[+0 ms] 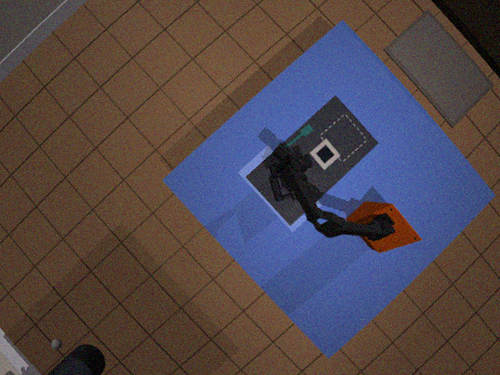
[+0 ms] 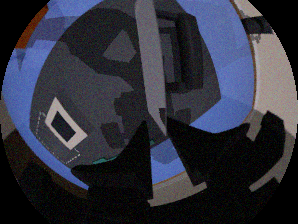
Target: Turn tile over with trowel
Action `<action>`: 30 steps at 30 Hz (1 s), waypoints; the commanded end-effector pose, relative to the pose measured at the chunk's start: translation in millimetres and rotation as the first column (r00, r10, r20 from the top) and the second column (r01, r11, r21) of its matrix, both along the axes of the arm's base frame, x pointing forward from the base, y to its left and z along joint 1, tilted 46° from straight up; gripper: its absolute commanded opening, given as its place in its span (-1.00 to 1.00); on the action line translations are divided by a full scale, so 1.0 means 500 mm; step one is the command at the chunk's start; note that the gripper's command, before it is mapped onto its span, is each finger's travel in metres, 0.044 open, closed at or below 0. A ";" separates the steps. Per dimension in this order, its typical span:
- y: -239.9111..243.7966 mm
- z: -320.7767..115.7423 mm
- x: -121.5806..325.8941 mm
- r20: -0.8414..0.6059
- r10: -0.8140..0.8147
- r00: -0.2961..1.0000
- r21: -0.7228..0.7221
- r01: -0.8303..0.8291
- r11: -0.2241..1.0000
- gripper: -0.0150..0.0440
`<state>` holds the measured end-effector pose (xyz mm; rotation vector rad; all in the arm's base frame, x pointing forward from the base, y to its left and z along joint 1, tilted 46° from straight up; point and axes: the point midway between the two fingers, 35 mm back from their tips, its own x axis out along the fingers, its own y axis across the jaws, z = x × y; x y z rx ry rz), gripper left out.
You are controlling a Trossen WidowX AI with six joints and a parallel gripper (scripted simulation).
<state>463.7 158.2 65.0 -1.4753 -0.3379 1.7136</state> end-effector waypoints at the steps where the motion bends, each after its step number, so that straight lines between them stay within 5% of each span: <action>1: 0.000 -0.015 -0.010 -0.011 0.007 1.000 -0.006 -0.008 1.000 -0.15; 30: -0.014 -0.104 -0.042 -0.012 0.007 1.000 -0.007 -0.008 1.000 -0.15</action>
